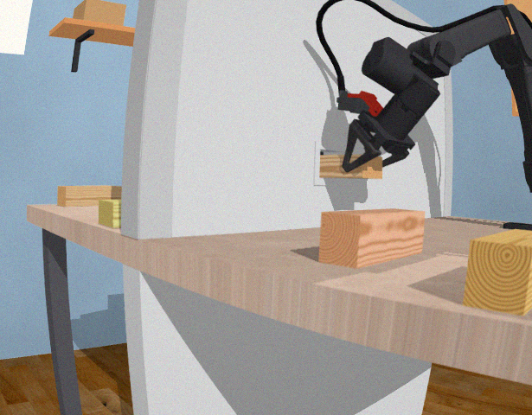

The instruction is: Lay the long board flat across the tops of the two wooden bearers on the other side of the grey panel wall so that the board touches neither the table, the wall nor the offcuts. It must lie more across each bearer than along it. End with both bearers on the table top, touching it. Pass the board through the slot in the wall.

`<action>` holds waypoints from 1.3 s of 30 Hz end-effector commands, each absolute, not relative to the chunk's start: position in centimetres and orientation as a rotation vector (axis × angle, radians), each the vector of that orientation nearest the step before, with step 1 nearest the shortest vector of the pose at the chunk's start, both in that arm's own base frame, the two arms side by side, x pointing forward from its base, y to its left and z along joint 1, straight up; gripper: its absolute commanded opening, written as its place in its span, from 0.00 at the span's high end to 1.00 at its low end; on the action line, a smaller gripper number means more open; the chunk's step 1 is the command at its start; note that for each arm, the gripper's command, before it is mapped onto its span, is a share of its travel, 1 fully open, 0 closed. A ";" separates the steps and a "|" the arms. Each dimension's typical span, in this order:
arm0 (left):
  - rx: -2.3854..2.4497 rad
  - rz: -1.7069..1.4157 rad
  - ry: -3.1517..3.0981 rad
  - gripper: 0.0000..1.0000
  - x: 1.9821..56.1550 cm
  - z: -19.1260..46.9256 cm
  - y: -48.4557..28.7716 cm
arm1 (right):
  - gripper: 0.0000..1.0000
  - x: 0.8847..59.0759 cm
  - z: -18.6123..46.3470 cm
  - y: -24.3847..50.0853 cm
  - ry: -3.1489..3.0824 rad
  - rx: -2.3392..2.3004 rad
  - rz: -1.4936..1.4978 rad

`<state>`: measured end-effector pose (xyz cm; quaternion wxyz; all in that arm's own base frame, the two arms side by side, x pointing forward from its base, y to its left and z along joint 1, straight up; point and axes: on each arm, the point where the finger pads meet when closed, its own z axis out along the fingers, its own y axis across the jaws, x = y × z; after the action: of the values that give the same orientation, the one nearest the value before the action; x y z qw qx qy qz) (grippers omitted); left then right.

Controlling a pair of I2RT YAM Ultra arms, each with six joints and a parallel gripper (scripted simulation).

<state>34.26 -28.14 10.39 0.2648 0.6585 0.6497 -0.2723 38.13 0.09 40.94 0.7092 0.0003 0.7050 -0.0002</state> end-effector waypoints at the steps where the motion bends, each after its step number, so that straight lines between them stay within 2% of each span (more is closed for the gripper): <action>1: 1.742 -0.773 1.674 1.00 34.9 13.6 -29.1 | 0.00 37.3 42.1 -0.2 1.533 0.002 -0.002; 16: 1.737 -0.731 1.599 1.00 35.3 16.3 -30.1 | 0.00 37.3 42.1 -0.2 1.533 0.002 -0.002; 39: 1.739 -0.733 1.597 1.00 35.0 16.3 -30.2 | 0.00 37.3 42.1 -0.2 1.533 0.002 -0.002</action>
<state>34.46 -27.94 10.69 0.2569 0.6581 0.6567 -0.2639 38.13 0.09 40.94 0.7092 0.0003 0.7050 -0.0002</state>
